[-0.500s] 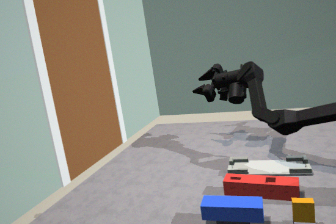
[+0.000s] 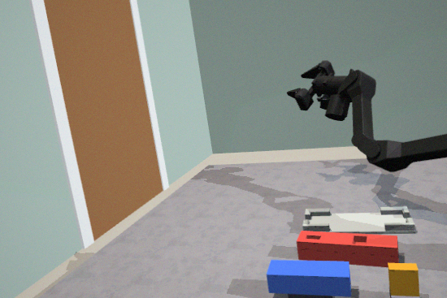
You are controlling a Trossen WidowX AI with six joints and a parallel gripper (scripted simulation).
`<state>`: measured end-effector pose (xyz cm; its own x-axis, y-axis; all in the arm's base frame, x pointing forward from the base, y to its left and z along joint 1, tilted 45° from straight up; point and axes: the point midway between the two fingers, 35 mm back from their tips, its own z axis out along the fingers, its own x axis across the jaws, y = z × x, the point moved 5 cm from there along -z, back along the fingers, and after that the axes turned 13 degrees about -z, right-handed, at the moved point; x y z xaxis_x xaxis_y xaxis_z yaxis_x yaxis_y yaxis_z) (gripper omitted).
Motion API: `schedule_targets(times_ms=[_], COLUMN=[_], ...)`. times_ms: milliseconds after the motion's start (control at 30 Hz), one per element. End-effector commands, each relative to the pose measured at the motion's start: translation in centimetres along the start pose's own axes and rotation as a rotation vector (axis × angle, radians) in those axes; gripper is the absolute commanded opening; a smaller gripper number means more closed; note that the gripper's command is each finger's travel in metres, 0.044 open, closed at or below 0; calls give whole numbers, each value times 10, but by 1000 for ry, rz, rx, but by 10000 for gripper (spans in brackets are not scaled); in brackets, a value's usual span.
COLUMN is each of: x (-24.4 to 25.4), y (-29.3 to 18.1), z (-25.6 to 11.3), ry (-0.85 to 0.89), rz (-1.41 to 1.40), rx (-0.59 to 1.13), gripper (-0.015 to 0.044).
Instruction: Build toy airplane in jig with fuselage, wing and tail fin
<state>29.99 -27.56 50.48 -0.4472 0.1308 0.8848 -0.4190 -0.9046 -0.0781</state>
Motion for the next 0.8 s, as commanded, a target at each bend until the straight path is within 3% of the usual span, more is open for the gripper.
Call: schedule_targets(times_ms=[0,367,767], x=[57,192,278], y=[-1,-27,-127], z=[-26,-113,-228], ry=[153,538,861], rz=[-50,-187,-472], rx=[18,75,254], gripper=[440,440,440])
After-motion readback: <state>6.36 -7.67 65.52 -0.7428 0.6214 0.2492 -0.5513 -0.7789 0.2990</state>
